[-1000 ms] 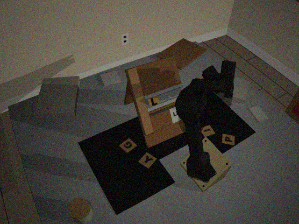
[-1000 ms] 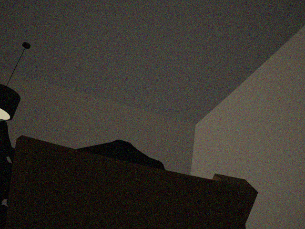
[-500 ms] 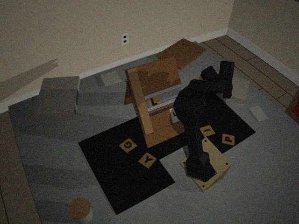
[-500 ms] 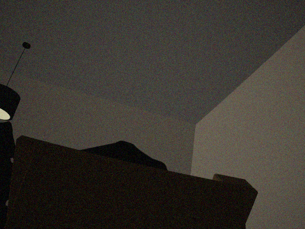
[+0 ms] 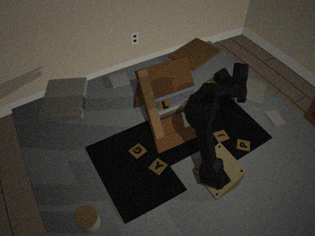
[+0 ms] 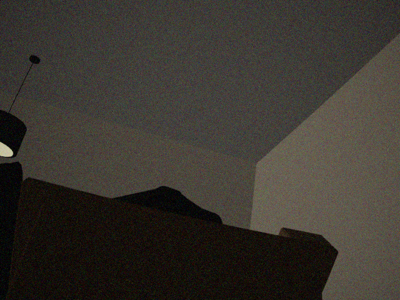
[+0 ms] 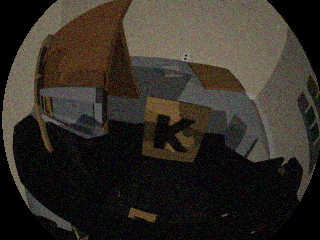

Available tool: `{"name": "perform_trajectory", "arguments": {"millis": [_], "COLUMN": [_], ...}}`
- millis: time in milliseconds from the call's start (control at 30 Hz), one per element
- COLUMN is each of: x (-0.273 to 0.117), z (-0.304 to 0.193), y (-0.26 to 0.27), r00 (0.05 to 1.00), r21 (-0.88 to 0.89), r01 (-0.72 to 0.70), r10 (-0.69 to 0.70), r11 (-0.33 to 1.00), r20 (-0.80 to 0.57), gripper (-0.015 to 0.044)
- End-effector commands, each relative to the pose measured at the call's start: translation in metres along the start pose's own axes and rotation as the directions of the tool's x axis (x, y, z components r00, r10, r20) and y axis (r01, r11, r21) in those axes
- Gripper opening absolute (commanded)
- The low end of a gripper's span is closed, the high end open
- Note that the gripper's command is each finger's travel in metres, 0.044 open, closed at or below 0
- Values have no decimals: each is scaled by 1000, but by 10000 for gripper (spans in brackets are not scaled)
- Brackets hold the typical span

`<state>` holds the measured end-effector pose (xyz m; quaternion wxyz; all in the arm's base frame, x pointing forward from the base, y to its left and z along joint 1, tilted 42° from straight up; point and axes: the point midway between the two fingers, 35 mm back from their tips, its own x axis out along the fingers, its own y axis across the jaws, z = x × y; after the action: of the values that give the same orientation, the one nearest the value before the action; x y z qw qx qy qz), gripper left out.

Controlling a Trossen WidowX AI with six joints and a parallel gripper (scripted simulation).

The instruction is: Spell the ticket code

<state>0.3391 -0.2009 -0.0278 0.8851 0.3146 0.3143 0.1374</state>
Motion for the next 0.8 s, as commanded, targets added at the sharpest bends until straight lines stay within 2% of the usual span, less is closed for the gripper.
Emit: {"name": "perform_trajectory", "arguments": {"millis": [0, 767], "x": [1, 1], "z": [-3, -3], "y": [2, 14], "r00": [1000, 1000], "r21": [9, 10], "r01": [0, 0], "r10": [0, 0], "r11": [1000, 1000], "r20": [-6, -6], "gripper": [0, 0]}}
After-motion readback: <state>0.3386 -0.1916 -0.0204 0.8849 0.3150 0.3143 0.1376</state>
